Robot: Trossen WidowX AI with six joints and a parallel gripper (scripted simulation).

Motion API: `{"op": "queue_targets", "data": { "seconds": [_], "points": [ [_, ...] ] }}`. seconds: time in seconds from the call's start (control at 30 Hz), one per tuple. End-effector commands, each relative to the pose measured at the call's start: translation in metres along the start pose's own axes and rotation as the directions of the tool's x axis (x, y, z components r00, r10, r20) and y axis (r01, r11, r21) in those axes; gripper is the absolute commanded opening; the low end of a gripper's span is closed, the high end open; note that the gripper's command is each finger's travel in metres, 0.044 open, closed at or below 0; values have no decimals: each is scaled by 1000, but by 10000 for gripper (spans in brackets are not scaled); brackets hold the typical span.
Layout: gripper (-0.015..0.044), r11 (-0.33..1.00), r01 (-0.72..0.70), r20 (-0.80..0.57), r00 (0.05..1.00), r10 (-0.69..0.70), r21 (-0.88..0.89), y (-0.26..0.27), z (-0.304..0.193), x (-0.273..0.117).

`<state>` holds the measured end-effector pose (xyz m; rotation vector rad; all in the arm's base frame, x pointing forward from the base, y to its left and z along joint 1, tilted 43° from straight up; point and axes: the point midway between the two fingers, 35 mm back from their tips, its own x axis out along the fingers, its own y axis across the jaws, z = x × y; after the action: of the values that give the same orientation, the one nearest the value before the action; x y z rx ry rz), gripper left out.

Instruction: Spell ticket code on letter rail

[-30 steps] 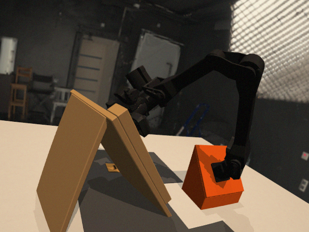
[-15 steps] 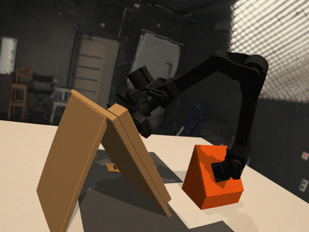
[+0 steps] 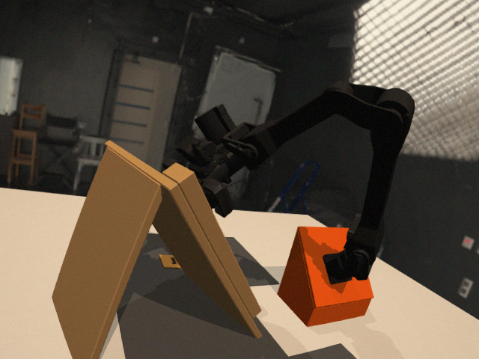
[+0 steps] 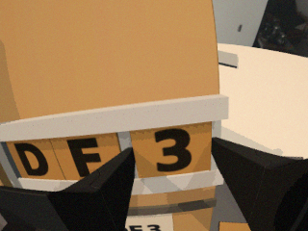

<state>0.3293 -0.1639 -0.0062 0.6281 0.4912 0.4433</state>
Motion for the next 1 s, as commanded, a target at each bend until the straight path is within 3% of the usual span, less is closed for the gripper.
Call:
{"op": "queue_targets", "data": {
  "seconds": [0.0, 0.1, 0.97],
  "points": [
    [236, 1000, 2, 0, 1000, -2, -1, 0, 0, -1],
    [295, 1000, 4, 0, 1000, -4, -1, 0, 0, -6],
    [295, 1000, 5, -1, 1000, -5, -1, 0, -4, -29]
  ]
}}
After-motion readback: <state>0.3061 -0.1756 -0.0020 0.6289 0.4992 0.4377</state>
